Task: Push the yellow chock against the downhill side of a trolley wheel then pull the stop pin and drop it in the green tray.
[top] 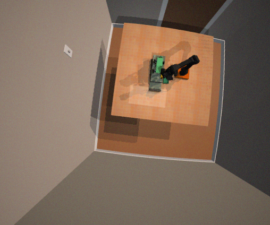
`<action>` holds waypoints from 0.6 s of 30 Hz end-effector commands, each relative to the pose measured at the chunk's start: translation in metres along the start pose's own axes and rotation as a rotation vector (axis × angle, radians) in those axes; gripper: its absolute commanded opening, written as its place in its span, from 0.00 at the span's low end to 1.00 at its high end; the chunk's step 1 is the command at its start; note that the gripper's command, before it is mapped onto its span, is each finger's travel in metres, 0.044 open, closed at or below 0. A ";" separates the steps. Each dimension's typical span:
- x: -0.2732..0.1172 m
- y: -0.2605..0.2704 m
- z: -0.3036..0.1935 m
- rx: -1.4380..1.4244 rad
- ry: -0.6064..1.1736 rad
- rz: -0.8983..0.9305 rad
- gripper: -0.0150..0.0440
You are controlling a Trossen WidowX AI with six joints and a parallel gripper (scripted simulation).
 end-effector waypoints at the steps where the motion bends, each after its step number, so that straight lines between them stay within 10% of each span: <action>1: -0.003 0.002 0.015 0.004 -0.002 0.002 0.25; 18: -0.005 0.007 0.024 -0.247 -0.052 -0.014 0.25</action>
Point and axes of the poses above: the point midway between the two fingers, 35 mm back from their tips, its own x axis out along the fingers, its own y axis across the jaws, z = x × y, the point moved 9 cm from there along -x, back along the fingers, and after that the axes turned 10 degrees about x, right-handed, at the moved point
